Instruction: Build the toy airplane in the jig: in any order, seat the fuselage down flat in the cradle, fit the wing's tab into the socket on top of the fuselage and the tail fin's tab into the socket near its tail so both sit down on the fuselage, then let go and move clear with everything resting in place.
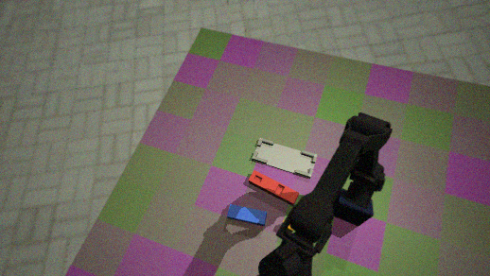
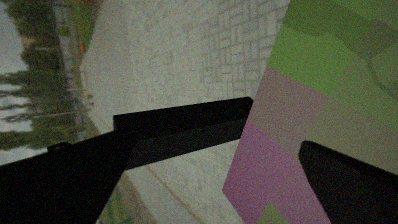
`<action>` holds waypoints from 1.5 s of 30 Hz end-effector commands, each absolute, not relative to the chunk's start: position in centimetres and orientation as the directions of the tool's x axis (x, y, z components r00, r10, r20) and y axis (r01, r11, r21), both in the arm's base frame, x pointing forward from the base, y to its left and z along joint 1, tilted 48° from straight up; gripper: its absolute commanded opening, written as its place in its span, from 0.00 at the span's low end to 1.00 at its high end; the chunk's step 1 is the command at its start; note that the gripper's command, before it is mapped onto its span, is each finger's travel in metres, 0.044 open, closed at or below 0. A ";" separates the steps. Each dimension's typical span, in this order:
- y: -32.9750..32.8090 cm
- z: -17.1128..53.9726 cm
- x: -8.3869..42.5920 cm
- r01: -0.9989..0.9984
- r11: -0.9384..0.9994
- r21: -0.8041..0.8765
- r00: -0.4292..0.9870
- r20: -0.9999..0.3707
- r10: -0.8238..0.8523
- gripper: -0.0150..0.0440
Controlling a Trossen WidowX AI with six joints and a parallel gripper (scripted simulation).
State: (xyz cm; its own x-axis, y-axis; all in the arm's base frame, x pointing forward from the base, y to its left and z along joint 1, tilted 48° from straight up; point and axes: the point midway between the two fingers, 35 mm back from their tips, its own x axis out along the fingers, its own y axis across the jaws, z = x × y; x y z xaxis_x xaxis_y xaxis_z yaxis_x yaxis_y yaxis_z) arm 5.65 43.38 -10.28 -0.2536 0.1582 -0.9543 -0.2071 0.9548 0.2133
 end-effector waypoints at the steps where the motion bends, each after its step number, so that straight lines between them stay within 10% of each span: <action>1: 38.8 -10.0 11.7 -0.156 0.985 0.072 -0.124 -0.991 0.052 1.00; 24: 6.9 -0.8 26.5 0.066 0.703 -0.708 0.072 -0.699 -0.711 1.00; 45: 1.7 -4.3 26.9 0.064 0.683 -0.728 0.067 -0.680 -0.730 1.00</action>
State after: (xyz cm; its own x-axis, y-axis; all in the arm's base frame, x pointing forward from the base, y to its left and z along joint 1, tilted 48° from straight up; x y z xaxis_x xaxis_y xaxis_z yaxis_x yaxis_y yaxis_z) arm 26.89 2.38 -3.75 0.0635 -0.7275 -0.6831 0.0703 0.6861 -0.7241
